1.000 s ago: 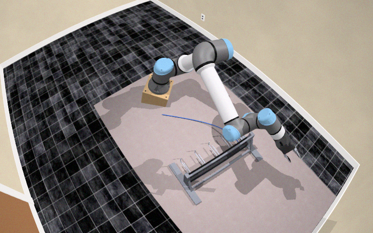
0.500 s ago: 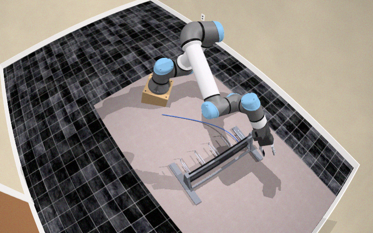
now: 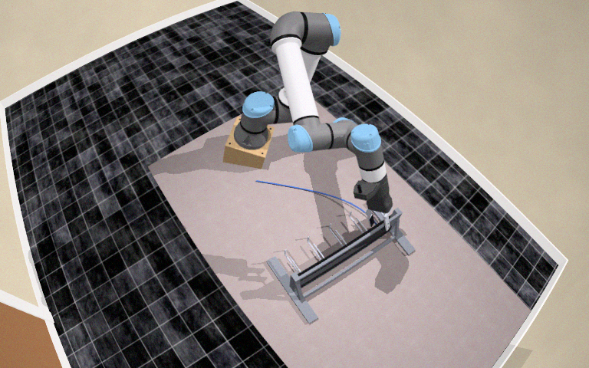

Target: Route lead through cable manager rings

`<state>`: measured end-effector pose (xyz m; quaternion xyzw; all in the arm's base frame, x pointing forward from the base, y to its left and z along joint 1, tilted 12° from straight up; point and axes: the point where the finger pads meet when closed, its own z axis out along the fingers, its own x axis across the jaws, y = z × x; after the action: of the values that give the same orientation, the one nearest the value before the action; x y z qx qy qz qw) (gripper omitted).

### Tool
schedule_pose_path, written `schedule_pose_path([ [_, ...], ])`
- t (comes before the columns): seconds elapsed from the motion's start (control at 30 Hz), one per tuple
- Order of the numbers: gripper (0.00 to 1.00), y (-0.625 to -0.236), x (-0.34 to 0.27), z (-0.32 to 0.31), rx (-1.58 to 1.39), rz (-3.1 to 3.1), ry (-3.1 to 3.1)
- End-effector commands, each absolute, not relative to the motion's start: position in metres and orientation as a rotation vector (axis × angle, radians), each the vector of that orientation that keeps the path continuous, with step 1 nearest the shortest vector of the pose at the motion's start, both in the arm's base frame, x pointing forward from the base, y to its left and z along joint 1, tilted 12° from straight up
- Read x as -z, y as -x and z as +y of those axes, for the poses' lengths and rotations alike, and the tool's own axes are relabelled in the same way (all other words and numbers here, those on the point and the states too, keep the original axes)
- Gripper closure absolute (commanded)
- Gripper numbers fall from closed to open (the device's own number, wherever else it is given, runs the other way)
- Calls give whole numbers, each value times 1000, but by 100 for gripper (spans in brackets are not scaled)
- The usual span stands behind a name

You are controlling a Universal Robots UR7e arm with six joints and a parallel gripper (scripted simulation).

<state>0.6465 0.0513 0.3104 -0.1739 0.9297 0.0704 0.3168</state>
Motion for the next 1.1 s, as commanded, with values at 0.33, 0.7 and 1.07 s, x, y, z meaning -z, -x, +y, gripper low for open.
schedule_pose_path([
  [0.33,0,-505,-244,17,-215,2686,140],
  [0.7,0,-410,-190,12,-233,2822,-87],
  [1.07,0,-323,-134,19,-250,2934,-313],
])
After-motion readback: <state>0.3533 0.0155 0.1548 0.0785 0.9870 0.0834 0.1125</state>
